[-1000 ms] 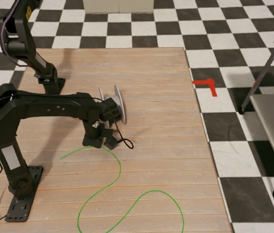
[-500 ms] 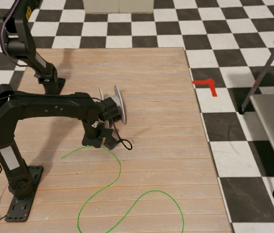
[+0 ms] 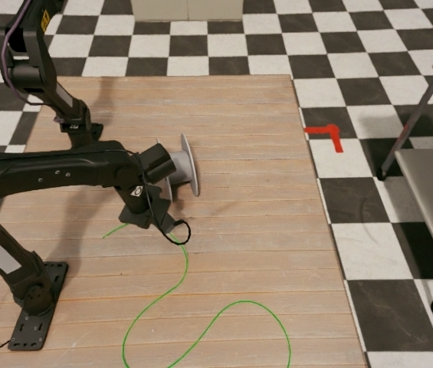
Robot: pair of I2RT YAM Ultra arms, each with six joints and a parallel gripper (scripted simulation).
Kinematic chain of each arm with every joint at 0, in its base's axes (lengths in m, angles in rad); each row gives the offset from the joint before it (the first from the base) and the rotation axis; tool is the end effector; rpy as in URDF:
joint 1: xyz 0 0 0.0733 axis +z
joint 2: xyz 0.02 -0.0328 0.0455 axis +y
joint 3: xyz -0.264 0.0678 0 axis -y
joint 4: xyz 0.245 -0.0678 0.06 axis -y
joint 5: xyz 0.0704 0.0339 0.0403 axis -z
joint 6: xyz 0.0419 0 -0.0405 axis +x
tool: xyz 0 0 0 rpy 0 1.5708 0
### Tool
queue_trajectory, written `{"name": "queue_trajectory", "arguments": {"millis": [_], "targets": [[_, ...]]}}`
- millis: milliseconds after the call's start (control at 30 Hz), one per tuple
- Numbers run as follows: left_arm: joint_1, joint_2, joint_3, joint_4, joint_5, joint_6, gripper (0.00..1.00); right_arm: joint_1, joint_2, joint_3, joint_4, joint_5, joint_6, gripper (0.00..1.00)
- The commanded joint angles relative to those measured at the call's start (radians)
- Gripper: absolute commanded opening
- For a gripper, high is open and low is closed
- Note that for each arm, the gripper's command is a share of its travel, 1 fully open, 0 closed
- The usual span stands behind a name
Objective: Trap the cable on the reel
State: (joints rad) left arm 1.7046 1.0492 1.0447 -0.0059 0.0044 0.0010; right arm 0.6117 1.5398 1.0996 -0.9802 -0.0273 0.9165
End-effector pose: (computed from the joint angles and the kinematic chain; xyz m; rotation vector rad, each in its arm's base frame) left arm -0.0337 0.2437 0.4052 -1.3117 1.1531 1.2992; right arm 0.2244 0.1601 0.2215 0.4593 3.0112 0.1888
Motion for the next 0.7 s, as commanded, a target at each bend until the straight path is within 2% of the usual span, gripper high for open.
{"name": "queue_trajectory", "arguments": {"millis": [0,167,333,433,500,533,667], "targets": [[-0.01,-0.003,-0.015,0.009,-0.013,-0.005,1.0,-0.009,-0.059,-0.015,0.011,0.001,0.091,0.0],[-0.01,-0.003,-0.015,0.009,-0.013,-0.005,1.0,0.008,-0.145,0.01,0.024,0.003,0.221,0.0],[-0.01,-0.003,-0.015,0.009,-0.013,-0.005,1.0,0.017,-0.224,-0.032,0.037,0.026,0.372,0.0],[-0.01,-0.003,-0.015,0.009,-0.013,-0.005,1.0,0.028,-0.273,-0.022,0.049,0.045,0.466,0.0],[-0.01,-0.003,-0.015,0.009,-0.013,-0.005,1.0,0.028,-0.273,-0.022,0.049,0.045,0.466,0.0],[-0.01,-0.003,-0.015,0.009,-0.013,-0.005,1.0,0.039,-0.286,-0.049,0.056,0.065,0.505,0.0],[-0.01,-0.003,-0.015,0.009,-0.013,-0.005,1.0,0.054,-0.343,0.0,0.068,0.095,0.623,0.0]]}}
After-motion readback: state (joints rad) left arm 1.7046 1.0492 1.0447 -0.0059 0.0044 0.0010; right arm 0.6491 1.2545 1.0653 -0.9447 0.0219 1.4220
